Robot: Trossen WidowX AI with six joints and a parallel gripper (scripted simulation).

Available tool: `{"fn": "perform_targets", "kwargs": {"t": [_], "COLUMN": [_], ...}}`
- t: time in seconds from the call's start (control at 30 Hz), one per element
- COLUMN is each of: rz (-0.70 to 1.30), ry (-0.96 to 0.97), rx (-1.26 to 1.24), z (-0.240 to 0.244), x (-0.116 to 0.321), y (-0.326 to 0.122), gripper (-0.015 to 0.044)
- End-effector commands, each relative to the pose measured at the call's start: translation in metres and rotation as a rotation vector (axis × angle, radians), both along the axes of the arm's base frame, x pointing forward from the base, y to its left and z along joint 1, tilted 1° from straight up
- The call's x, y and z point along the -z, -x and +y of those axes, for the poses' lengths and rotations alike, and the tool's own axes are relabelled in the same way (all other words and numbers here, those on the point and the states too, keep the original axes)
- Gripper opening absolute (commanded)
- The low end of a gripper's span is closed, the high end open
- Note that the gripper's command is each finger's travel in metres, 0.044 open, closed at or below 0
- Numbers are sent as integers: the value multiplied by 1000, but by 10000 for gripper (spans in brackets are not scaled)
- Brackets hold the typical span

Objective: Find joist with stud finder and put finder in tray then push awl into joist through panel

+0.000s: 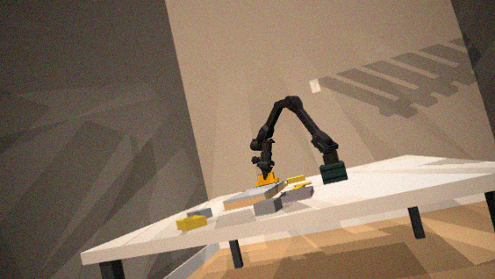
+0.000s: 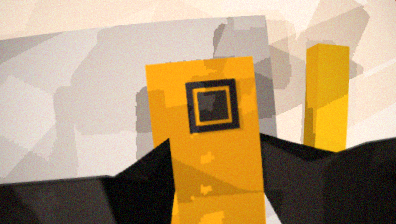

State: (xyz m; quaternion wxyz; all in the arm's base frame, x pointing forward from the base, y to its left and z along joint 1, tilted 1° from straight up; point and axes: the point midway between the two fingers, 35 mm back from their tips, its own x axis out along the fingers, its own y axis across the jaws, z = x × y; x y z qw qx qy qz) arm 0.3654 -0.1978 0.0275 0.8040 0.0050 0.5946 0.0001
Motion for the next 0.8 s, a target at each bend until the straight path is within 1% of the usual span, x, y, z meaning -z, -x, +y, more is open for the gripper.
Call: {"fn": "perform_targets", "kwargs": {"t": [0.0,0.13,0.77], "rz": [-2,-2,-2], "ry": [2,1,-4], "rx": [5,5,5], "z": [0,1,65], "x": [5,5,5], "y": [-1,-1,-1], "gripper": [0,0,0]}}
